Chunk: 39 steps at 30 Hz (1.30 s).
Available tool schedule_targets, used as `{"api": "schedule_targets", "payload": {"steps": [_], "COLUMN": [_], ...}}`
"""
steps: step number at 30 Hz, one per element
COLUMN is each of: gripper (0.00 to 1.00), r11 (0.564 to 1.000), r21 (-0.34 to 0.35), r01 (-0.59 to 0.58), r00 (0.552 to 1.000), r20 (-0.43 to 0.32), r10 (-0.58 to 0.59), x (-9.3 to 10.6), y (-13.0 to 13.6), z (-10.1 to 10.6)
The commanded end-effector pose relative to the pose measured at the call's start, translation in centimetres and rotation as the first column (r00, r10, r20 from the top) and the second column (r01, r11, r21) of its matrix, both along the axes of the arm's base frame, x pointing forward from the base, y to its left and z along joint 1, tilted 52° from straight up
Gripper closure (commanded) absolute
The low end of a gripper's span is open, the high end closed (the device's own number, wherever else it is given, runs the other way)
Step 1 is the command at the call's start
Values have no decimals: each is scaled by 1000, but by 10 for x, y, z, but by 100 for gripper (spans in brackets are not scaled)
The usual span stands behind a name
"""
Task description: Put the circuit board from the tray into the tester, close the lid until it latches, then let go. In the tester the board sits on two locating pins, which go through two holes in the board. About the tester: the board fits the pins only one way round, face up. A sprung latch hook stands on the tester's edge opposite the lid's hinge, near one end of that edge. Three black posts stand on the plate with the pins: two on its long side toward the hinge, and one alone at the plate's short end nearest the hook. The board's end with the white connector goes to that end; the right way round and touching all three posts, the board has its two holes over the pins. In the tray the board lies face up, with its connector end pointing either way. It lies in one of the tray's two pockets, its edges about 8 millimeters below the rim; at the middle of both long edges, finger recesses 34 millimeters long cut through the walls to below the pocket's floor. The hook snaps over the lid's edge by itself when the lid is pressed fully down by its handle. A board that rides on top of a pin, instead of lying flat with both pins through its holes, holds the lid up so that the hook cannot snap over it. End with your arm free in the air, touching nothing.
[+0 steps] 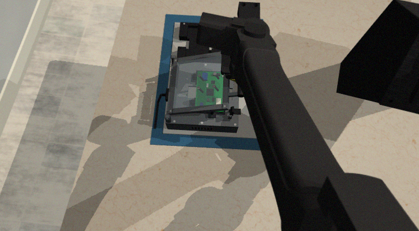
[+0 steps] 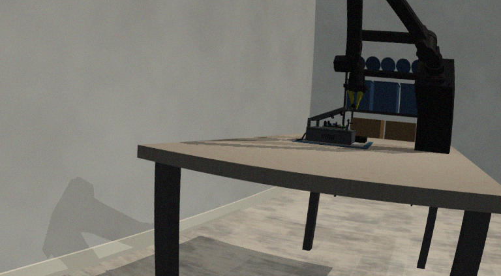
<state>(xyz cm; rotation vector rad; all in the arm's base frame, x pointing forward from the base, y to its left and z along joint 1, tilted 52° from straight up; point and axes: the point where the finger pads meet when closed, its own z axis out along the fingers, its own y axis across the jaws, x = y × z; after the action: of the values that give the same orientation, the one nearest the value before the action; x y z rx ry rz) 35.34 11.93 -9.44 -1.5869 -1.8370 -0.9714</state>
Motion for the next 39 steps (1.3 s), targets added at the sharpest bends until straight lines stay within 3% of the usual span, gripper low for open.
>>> {"api": "schedule_targets", "payload": {"steps": [1, 39], "gripper": [100, 100], "r11": [1000, 1000], "r21": [-11, -11], "r01": [-11, -10], "r00": [1000, 1000], "r20": [-19, -13], "r10": [11, 10], "x": [-7, -9], "y": [8, 36], "z": [-12, -34]}}
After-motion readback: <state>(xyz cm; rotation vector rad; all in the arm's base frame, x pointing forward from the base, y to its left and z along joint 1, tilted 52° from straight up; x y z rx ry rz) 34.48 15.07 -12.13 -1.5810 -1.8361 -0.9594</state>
